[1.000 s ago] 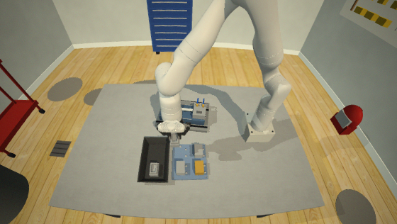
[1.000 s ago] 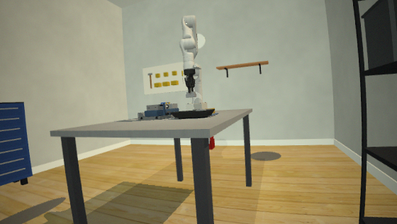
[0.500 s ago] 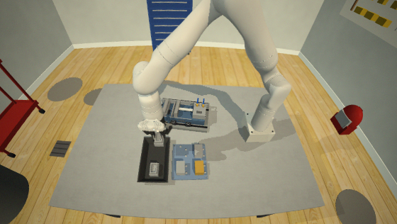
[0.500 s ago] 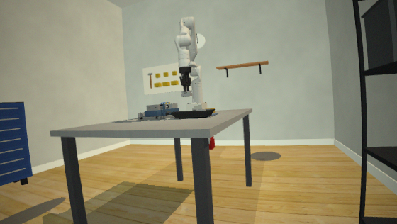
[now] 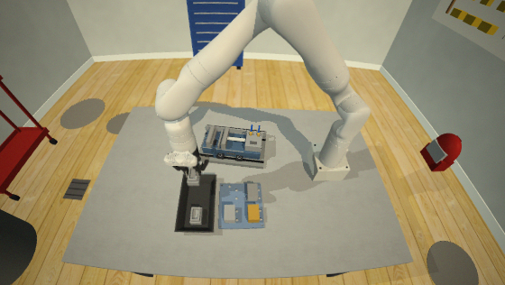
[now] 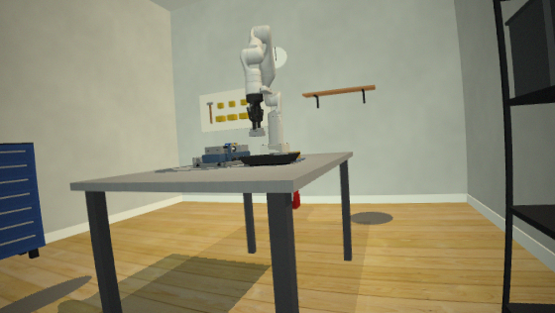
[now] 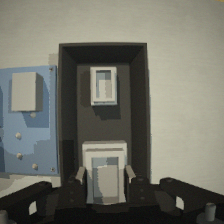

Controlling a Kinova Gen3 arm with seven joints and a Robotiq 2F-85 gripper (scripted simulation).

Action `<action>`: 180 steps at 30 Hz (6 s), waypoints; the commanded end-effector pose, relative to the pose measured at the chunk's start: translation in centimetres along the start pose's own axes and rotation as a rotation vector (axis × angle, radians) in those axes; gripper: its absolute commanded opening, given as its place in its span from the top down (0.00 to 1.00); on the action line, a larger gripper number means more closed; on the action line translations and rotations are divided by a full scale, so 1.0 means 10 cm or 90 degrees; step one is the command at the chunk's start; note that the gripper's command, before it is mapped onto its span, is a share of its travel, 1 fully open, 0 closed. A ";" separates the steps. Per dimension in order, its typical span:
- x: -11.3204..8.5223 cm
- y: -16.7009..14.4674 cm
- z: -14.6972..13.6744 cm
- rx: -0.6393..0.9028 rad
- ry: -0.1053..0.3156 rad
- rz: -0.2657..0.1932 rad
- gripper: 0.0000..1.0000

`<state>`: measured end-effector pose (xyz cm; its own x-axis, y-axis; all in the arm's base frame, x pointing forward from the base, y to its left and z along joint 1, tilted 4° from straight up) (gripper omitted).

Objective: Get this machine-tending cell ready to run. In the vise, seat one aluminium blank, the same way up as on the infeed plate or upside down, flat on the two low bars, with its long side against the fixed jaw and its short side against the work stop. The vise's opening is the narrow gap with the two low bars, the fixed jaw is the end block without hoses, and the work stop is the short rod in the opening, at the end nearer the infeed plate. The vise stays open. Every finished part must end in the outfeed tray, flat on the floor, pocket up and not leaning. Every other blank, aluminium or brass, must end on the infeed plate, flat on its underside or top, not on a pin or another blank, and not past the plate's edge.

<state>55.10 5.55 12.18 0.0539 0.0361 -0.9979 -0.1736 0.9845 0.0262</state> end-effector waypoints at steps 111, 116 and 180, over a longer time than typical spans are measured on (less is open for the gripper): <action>0.88 -0.01 0.02 0.001 0.000 0.000 1.00; 0.93 -0.01 0.02 0.001 0.000 0.000 1.00; 1.00 -0.01 0.02 0.001 0.000 0.000 1.00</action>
<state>55.74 5.88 2.13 0.0515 0.0359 -0.9980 -0.1726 0.9846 0.0265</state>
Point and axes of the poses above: the point where the finger pads meet when closed, its own x axis out along the fingers, its own z axis across the jaws, y = z × x, the point moved 1 cm from there along -x, back along the fingers, and after that the axes turned 15 degrees about -x, right-handed, at the moved point
